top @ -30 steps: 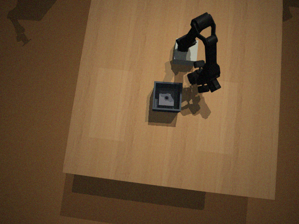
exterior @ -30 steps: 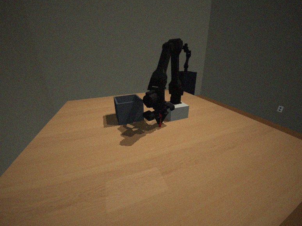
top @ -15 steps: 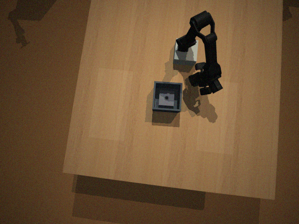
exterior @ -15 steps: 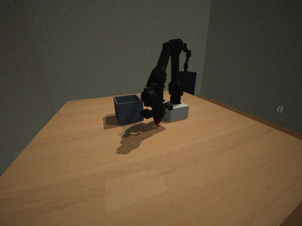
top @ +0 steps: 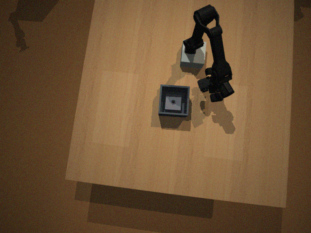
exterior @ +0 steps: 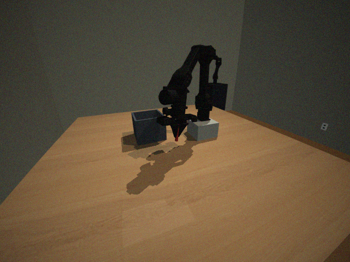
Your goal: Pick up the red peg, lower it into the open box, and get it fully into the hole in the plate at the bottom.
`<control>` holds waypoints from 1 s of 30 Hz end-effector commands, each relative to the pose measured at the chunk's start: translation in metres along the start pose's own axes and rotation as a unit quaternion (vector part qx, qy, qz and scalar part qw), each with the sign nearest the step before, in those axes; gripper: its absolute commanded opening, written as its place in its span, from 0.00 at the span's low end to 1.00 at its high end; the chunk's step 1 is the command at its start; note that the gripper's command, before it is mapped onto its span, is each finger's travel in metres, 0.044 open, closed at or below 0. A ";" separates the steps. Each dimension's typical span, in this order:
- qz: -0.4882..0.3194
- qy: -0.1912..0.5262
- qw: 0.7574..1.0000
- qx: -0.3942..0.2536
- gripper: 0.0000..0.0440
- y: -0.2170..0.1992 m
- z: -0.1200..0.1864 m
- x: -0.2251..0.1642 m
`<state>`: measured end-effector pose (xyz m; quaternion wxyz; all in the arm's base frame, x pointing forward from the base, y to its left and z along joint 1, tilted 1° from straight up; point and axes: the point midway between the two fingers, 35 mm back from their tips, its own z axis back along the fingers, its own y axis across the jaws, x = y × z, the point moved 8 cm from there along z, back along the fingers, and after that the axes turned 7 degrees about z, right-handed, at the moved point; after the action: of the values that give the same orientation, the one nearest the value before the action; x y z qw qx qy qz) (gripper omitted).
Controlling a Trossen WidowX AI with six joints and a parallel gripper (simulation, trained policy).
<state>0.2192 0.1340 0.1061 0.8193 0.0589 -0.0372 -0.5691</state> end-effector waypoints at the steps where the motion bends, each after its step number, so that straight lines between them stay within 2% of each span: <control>1: 0.001 0.000 1.000 0.027 0.00 0.009 0.017 0.004; 13: 0.007 -0.020 0.997 0.070 0.00 0.029 0.063 0.029; 22: 0.004 -0.043 0.997 0.068 0.00 0.035 0.090 0.059; 30: -0.006 -0.063 0.996 0.057 0.00 0.033 0.099 0.088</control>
<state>0.2660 0.0683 0.2043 0.8084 0.0771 -0.1162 -0.5719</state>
